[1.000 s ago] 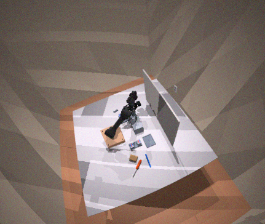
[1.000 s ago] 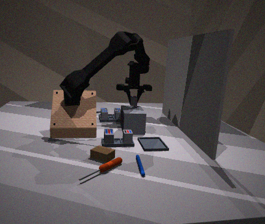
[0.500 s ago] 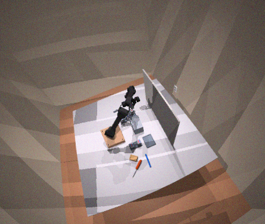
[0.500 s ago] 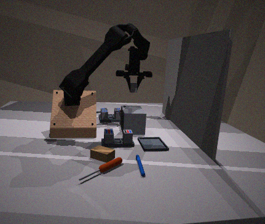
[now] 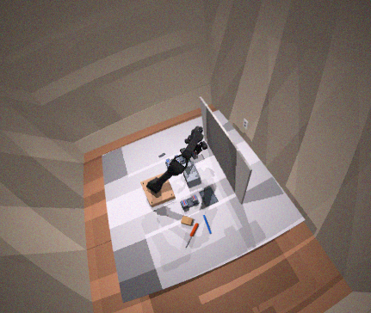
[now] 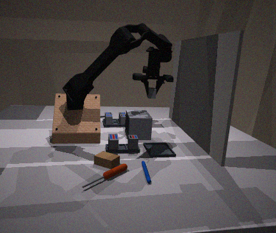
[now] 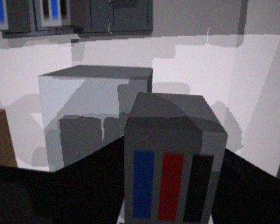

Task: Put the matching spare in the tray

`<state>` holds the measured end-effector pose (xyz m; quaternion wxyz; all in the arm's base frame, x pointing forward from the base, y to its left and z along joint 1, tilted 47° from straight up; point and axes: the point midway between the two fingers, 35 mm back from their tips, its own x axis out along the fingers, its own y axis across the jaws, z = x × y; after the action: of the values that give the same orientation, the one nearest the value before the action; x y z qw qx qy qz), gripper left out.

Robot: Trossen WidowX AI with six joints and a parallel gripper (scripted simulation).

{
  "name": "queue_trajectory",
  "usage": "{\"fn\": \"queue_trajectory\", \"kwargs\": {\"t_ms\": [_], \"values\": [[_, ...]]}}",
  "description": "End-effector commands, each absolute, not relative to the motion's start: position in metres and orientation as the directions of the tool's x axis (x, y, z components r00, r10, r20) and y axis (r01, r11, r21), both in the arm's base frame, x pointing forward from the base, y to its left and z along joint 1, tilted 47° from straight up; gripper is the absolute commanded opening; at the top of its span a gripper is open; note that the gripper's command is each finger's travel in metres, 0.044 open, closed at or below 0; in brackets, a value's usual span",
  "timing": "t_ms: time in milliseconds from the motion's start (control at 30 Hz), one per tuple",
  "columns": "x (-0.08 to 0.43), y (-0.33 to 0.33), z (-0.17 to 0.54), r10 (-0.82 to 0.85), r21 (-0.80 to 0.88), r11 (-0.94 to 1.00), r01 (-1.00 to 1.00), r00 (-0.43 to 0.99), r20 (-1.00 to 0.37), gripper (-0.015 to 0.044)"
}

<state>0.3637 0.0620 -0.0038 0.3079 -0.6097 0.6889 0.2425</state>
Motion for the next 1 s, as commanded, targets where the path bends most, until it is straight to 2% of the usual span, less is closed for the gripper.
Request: {"fn": "queue_trajectory", "kwargs": {"t_ms": [0, 467, 967], "values": [[0.368, 0.046, 0.018, -0.689, -0.043, 0.126, -0.991, -0.056, -0.722, 0.0000], [0.365, -0.032, 0.097, -0.694, -0.047, 0.118, -0.992, -0.049, -0.718, 0.0000], [0.326, -0.112, 0.174, -0.725, -0.044, 0.123, -0.991, -0.060, -0.687, 0.0000]]}}
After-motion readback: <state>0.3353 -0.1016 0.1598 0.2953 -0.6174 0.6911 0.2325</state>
